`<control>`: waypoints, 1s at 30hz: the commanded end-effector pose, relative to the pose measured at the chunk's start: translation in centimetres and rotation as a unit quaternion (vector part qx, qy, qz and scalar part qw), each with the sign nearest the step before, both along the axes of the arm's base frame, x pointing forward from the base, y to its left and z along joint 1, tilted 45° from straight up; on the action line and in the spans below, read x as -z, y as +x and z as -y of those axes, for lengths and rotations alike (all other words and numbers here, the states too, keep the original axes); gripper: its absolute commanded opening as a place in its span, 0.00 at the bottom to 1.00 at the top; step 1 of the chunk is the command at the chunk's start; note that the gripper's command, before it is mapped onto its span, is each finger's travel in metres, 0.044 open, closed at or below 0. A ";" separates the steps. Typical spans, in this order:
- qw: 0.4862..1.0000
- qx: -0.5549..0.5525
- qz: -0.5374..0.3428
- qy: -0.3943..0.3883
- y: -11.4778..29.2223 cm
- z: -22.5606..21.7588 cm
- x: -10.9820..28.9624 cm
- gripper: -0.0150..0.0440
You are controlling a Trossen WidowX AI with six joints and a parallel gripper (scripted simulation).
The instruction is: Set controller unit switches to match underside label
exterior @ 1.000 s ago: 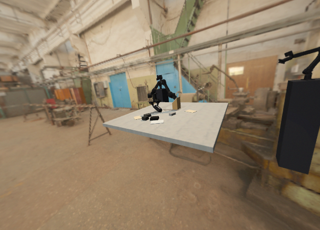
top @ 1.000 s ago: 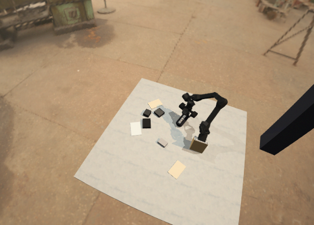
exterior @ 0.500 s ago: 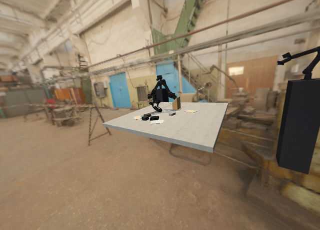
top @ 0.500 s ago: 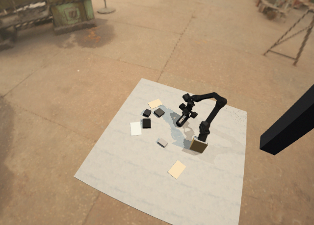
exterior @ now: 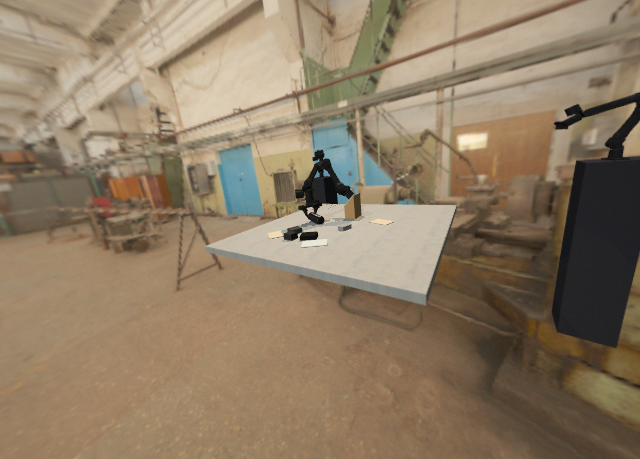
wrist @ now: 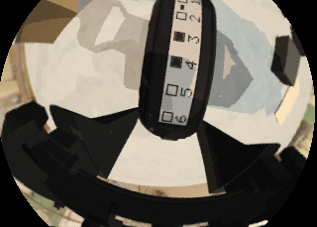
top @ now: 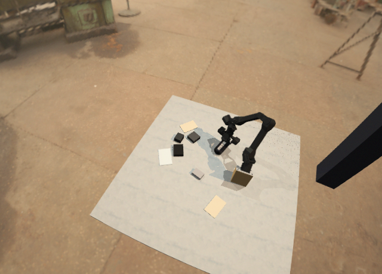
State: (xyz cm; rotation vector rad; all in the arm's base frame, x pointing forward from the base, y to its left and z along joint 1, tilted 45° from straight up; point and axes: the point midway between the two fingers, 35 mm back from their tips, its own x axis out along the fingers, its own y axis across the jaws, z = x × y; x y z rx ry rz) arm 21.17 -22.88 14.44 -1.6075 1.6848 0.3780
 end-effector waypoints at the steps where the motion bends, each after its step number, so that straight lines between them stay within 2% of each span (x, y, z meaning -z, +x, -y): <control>1: 1.000 -0.005 -0.003 0.006 0.1 0.1 0.6 0.83; 30: 1.000 -0.001 -0.002 0.002 0.1 1.2 1.4 0.83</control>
